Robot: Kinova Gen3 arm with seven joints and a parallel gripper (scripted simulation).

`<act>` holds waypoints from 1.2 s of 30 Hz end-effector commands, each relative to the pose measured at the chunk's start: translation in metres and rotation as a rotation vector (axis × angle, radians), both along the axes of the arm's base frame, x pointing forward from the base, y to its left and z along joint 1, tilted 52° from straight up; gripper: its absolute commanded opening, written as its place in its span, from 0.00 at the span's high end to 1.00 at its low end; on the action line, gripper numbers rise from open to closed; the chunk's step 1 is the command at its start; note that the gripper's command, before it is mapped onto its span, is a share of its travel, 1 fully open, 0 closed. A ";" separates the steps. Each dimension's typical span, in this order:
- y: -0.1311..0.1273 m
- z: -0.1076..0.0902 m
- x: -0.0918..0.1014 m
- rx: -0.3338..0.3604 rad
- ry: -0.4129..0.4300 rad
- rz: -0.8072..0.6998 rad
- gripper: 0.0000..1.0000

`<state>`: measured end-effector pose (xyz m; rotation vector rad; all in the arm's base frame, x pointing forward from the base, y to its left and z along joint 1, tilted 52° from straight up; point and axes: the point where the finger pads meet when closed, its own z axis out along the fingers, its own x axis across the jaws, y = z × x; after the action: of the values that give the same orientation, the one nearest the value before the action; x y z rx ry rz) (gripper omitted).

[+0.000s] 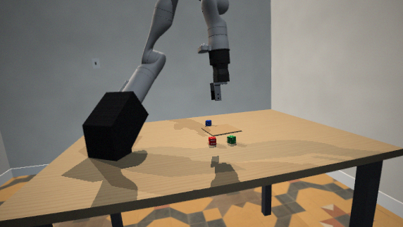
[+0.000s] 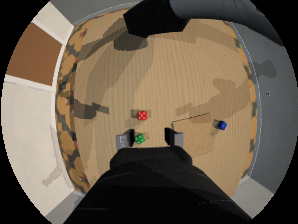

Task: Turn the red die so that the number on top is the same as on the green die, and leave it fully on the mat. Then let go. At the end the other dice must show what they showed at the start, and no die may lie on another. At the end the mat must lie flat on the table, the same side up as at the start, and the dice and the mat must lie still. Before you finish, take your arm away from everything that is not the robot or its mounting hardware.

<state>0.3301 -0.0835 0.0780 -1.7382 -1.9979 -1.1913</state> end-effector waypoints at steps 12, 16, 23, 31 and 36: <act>0.002 -0.046 -0.012 0.054 0.038 0.013 0.00; 0.002 -0.046 -0.012 0.054 0.038 0.013 0.00; 0.002 -0.046 -0.012 0.054 0.038 0.013 0.00; 0.030 -0.070 0.001 0.055 0.038 0.013 0.00; 0.038 -0.077 0.004 0.055 0.039 0.013 0.21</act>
<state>0.3343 -0.0529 0.0026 -1.7256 -1.9378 -1.1867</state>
